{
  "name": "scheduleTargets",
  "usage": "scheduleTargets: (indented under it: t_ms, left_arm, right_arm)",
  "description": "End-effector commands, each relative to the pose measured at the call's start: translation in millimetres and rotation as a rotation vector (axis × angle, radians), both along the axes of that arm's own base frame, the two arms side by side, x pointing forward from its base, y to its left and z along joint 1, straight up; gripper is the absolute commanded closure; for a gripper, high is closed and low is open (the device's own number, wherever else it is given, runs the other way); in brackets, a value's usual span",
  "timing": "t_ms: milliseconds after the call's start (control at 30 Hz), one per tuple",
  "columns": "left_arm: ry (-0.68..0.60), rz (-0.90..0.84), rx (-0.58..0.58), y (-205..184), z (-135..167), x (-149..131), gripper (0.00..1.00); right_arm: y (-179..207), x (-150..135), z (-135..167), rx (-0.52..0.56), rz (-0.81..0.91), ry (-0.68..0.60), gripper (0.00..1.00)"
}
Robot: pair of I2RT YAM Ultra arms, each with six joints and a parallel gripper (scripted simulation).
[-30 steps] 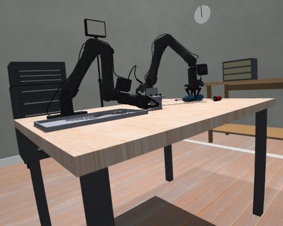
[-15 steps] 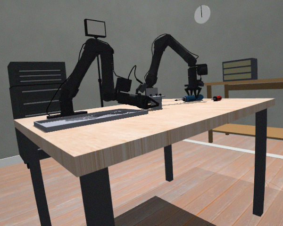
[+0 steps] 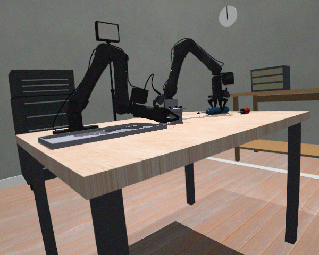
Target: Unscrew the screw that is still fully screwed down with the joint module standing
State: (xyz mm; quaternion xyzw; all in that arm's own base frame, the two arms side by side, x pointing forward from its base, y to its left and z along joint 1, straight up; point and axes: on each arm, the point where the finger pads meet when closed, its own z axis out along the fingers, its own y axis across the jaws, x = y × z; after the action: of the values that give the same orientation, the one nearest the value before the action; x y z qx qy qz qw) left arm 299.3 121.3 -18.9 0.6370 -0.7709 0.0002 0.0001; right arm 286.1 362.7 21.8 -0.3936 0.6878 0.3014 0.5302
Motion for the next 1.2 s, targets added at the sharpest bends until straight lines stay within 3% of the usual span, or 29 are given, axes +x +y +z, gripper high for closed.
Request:
scheduleTargets:
  t_ms: [0, 967, 1167]
  left_arm:
    - [-0.012, -0.005, 0.006, -0.1, 2.8, 3.0, 0.35]
    - [-0.012, -0.005, 0.006, -0.1, 2.8, 3.0, 0.35]
    - [-0.036, -0.014, 0.017, -0.3, 25.7, 10.1, 0.35]
  right_arm:
    - [1.6, 1.2, 1.8, 0.002, -0.003, 0.001, 0.41]
    - [1.6, 1.2, 1.8, 0.002, -0.003, 0.001, 0.41]
    - [1.6, 1.2, 1.8, 0.002, -0.003, 0.001, 0.41]
